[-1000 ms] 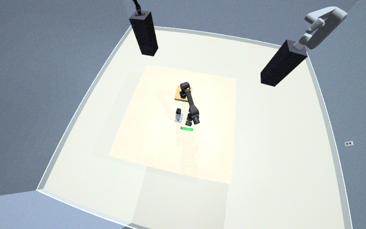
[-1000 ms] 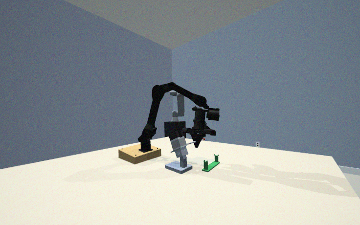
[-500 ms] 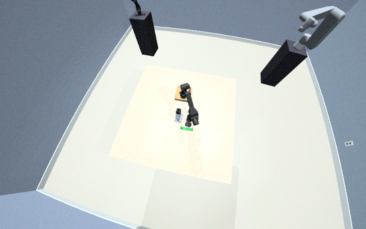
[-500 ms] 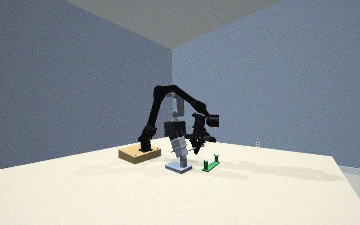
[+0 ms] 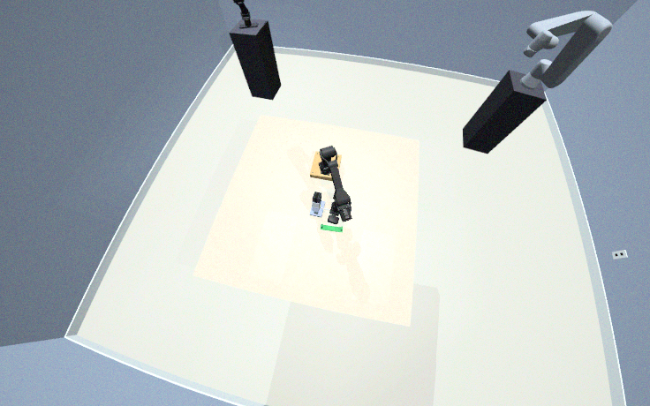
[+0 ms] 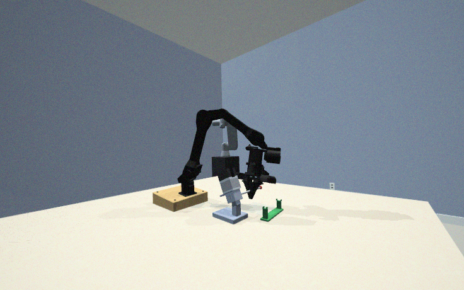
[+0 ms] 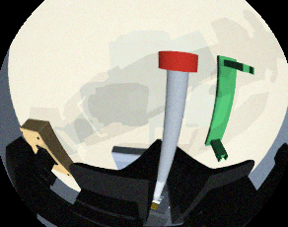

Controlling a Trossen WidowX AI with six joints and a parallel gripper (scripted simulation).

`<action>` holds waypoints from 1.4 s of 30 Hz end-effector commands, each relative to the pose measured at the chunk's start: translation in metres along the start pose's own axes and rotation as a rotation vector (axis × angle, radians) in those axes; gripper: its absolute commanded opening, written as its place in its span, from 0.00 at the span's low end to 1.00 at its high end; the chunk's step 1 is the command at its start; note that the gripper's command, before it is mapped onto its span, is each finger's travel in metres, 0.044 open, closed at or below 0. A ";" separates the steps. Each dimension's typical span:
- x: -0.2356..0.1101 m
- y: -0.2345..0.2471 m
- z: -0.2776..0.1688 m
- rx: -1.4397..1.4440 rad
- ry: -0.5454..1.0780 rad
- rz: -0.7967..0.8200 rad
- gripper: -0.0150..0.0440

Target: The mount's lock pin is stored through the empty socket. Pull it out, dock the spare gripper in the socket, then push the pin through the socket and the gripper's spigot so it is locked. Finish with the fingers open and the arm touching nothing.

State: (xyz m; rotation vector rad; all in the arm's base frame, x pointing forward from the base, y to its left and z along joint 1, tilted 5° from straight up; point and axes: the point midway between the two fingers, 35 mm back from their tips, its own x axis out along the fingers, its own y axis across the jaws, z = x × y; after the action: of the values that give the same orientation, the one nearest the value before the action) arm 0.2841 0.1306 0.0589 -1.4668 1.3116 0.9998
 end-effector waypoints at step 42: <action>0.005 -0.001 -0.020 -0.001 -0.003 -0.003 0.25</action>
State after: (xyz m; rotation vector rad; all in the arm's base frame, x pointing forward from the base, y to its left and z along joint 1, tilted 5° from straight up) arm 0.2857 0.1118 0.0595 -1.4652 1.3068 1.0007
